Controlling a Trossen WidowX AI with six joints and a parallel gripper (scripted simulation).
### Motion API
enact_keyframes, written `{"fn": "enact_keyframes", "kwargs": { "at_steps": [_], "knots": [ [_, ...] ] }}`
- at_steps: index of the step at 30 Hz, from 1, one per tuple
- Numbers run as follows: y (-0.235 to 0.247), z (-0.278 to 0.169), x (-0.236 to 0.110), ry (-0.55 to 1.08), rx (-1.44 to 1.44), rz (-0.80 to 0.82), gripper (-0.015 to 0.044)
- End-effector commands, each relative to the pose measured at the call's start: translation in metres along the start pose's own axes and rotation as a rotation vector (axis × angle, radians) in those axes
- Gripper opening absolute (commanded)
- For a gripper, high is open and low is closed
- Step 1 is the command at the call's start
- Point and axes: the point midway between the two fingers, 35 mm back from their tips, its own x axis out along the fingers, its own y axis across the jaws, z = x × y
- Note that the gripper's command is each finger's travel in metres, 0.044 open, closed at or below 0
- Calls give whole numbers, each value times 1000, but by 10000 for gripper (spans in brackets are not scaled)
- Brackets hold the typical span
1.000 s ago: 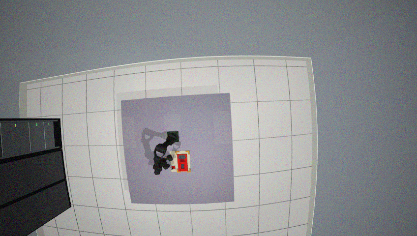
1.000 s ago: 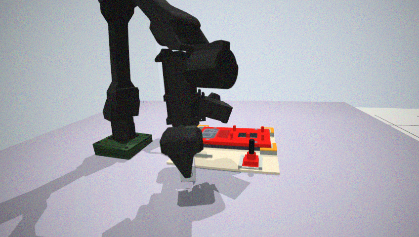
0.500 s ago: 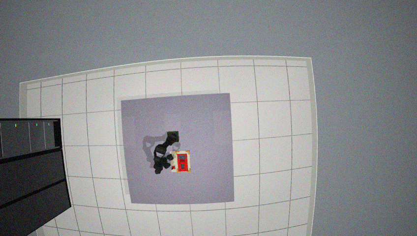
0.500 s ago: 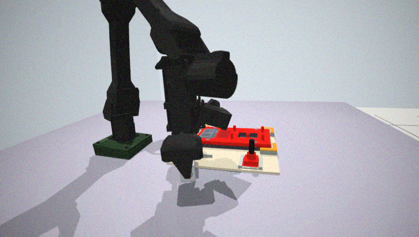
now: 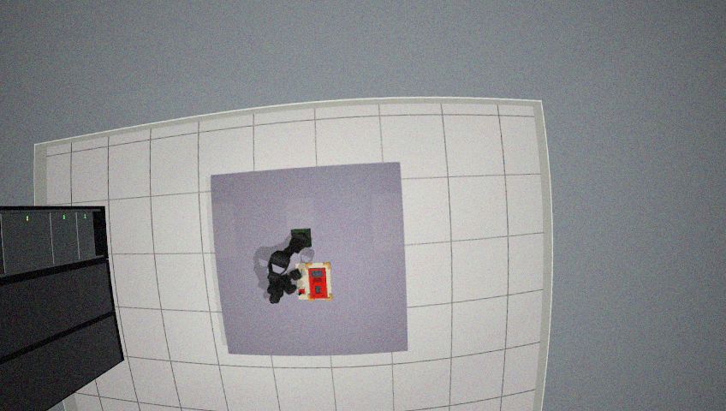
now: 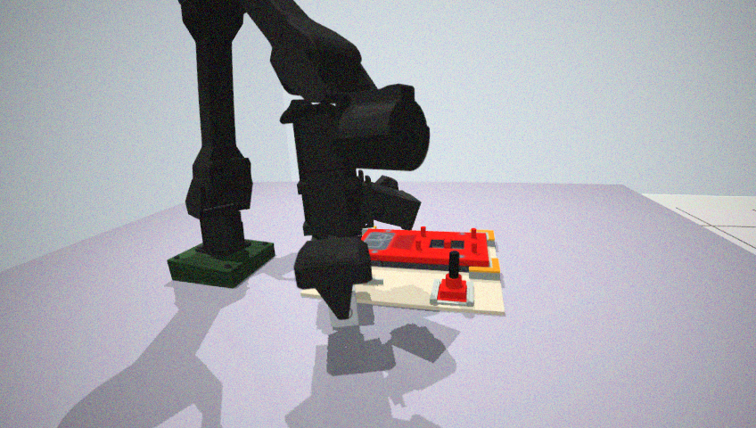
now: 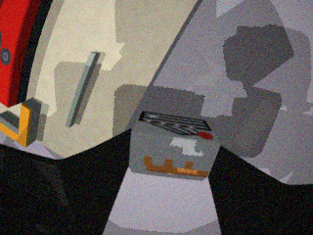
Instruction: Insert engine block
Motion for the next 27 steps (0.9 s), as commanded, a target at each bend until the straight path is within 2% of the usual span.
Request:
{"fn": "enact_keyframes", "kwargs": {
  "at_steps": [1,27],
  "knots": [
    [-3,5,-6,-24,-23,-16,0],
    [-6,6,-79,4,5,6,0]
  ]
}}
